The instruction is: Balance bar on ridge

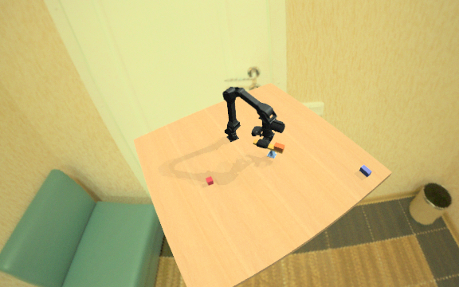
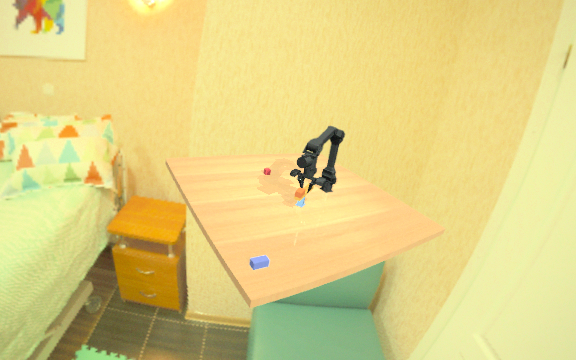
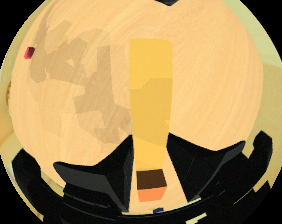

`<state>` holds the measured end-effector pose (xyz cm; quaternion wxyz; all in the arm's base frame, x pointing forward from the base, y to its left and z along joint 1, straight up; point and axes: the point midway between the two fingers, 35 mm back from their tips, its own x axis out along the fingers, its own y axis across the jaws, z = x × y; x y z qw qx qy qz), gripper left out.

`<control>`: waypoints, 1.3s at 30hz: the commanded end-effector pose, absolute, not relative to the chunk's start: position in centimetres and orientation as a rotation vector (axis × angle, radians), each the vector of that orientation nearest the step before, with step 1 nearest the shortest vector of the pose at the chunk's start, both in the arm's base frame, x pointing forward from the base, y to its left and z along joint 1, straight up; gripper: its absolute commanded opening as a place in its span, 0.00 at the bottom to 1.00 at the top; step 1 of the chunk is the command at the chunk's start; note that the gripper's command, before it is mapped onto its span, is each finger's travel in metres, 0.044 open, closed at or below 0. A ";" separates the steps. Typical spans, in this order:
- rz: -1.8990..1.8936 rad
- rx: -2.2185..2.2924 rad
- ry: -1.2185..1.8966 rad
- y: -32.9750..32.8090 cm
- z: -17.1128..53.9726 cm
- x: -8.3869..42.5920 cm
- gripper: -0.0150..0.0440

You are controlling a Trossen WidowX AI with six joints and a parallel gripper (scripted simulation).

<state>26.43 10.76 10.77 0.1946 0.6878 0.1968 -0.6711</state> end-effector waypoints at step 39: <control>-1.883 1.931 0.547 10.7 10.3 26.4 0.25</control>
